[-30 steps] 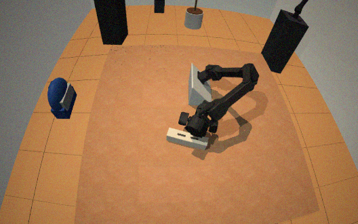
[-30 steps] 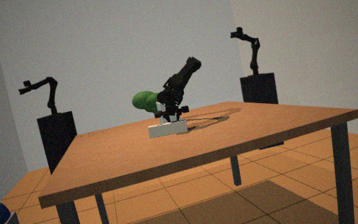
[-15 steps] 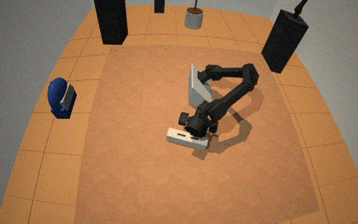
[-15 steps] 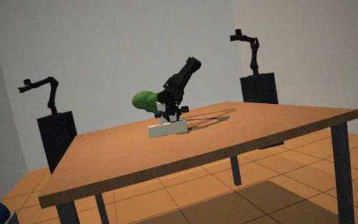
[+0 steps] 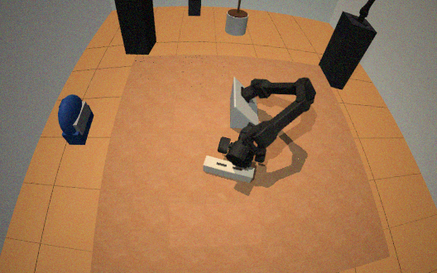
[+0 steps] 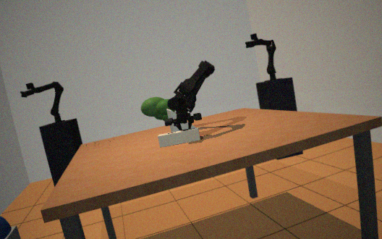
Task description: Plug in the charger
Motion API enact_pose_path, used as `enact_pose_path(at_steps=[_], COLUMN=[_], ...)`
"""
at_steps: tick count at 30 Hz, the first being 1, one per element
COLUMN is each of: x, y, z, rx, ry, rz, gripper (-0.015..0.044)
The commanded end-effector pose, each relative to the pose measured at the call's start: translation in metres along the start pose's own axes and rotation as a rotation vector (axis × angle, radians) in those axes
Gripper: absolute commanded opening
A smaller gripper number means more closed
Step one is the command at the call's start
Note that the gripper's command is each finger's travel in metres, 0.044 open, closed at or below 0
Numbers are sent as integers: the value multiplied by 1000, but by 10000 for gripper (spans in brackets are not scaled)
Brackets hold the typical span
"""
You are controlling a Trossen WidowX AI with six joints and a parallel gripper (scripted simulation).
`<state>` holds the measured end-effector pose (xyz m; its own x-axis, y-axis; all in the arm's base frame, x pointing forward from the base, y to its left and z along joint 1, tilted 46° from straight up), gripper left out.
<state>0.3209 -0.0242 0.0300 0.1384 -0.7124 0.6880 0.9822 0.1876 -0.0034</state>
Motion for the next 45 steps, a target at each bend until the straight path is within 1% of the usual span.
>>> enact_pose_path(at_steps=[1, 45], x=[1, 1], y=[2, 5], z=[0, -1], rx=[-3, -3], ry=[2, 2], rz=[-4, -4], gripper=[0, 0])
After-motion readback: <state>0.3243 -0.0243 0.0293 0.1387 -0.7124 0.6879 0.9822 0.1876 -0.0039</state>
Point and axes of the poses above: the point midway between the two fingers, 35 mm back from their tips, its own x axis back along the fingers, its own z axis across the jaws, y = z × x, the point moved 10 cm from there along x, back along the fingers, and after that the axes turned 14 degrees about x, right-handed, at the moved point
